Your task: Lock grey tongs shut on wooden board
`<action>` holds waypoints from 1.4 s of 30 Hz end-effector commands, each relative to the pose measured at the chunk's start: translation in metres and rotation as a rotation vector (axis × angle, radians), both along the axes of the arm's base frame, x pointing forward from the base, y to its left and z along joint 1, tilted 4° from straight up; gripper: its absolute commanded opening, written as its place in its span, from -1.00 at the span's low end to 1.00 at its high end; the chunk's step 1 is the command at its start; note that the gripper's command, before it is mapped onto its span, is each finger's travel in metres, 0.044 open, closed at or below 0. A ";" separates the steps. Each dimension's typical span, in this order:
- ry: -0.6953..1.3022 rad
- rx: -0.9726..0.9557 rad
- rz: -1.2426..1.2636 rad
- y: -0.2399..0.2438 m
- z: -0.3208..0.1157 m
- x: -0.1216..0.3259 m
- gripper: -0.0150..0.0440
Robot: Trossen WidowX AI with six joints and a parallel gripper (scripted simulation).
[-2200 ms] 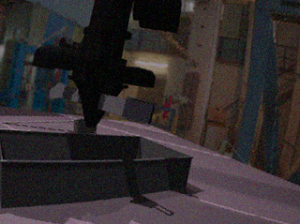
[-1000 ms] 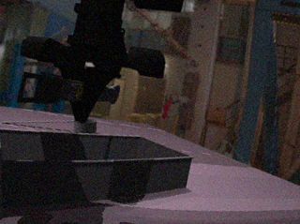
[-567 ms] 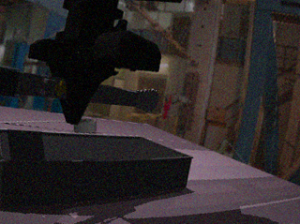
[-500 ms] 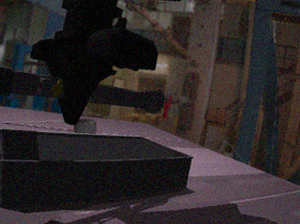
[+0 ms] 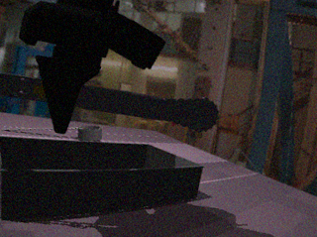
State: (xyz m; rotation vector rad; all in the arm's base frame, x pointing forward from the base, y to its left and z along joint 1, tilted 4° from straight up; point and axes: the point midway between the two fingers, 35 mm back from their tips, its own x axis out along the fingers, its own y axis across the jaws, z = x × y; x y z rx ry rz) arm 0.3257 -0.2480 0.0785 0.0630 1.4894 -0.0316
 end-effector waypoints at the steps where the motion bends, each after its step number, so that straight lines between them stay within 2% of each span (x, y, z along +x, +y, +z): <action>1: 0.000 0.012 -0.149 -0.007 0.001 -0.004 -1.00; 42: 0.028 0.141 -1.756 -0.065 -0.004 -0.052 -1.00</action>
